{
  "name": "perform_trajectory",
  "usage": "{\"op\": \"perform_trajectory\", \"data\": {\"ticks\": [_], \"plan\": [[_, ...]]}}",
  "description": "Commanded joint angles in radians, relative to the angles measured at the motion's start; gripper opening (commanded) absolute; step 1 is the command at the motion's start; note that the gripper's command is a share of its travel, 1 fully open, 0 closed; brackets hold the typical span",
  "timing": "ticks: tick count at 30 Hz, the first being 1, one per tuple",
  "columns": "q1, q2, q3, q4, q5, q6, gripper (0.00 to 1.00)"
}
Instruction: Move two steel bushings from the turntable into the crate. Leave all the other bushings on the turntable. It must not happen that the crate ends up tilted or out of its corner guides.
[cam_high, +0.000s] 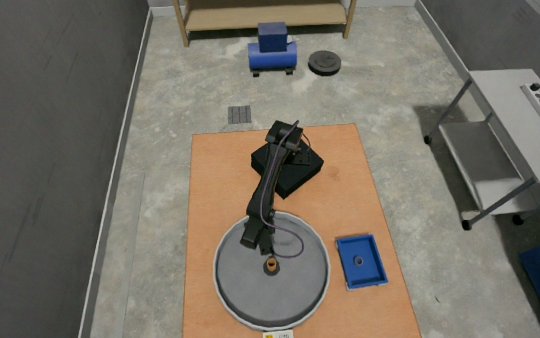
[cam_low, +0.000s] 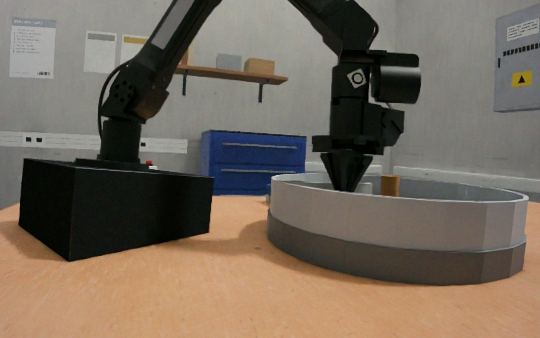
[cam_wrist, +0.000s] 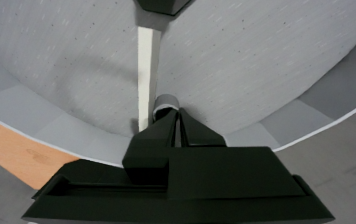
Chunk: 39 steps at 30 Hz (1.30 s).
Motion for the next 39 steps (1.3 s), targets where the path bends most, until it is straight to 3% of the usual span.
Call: {"op": "perform_trajectory", "data": {"ticks": [1, 11, 21, 30, 39], "plan": [[0.005, -0.012, -0.003, -0.002, -0.017, 0.007, 0.0], [-0.002, -0.041, 0.034, -0.039, -0.017, 0.001, 0.0], [-0.017, -0.096, 0.09, -0.147, -0.016, -0.013, 0.0], [-0.024, -0.139, 0.189, -0.29, -0.017, -0.02, 0.0], [-0.026, -0.144, 0.222, -0.331, -0.017, -0.021, 0.0]]}}
